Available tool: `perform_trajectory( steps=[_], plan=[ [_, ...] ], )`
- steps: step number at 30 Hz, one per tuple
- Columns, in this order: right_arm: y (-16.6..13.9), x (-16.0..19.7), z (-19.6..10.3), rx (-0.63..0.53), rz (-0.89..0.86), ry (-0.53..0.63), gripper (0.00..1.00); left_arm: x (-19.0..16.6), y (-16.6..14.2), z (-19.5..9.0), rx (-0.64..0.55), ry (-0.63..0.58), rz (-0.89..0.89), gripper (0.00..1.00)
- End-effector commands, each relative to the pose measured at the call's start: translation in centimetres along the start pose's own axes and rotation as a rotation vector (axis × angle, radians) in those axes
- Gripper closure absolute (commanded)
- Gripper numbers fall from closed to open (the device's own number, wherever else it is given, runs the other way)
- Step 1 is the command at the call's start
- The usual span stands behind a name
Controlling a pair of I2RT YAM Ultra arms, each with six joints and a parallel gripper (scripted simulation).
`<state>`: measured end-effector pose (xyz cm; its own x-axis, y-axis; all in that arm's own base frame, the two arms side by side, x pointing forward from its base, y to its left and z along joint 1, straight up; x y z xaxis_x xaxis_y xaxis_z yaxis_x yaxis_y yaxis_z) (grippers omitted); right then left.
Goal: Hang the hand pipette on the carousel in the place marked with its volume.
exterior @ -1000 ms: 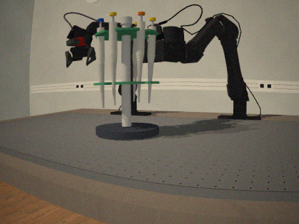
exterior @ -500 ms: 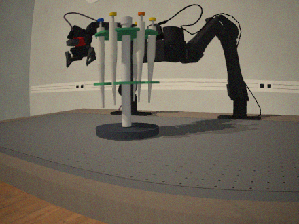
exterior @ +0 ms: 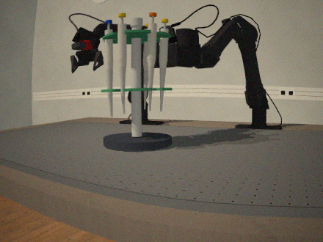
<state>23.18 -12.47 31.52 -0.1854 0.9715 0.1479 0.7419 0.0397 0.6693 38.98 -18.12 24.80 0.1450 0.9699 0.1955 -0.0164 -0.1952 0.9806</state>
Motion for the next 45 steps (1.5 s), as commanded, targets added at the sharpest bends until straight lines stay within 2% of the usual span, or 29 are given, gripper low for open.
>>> perform_trajectory(
  steps=[1, 4, 6, 9, 10, 45],
  plan=[
    [0.6, -0.1, -0.6, -0.038, -0.025, -0.005, 0.0, 0.3, 2.6, -0.1, -0.07, 0.002, -0.026, 0.5],
    [0.6, -0.1, -0.6, -0.038, -0.025, -0.005, 0.0, 0.3, 2.6, -0.1, -0.07, 0.002, -0.026, 0.5],
    [0.6, -0.1, -0.6, -0.038, -0.025, -0.005, 0.0, 1.4, 0.9, -0.3, -0.051, -0.066, -0.012, 0.5],
    [0.6, -0.1, -0.6, -0.038, -0.025, -0.005, 0.0, 2.4, 0.6, -0.2, -0.072, -0.174, -0.009, 0.5],
    [0.6, -0.1, -0.6, -0.038, -0.025, -0.005, 0.0, 2.7, 2.2, 0.2, -0.115, -0.174, -0.015, 0.5],
    [0.6, -0.1, -0.6, -0.038, -0.025, -0.005, 0.0, 2.1, 2.3, 0.1, -0.116, -0.185, -0.016, 0.5]
  ],
)
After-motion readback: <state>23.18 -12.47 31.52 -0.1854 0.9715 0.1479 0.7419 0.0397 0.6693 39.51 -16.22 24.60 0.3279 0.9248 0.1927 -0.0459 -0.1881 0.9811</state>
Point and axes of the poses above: on each arm, the point where the finger pads meet when closed, its own z axis out along the fingers, its own x axis across the jaws, y = z × x, the point moved 10 cm from there along -z, back along the fingers, and after that the axes turned 11 degrees about z, right-handed, at the moved point
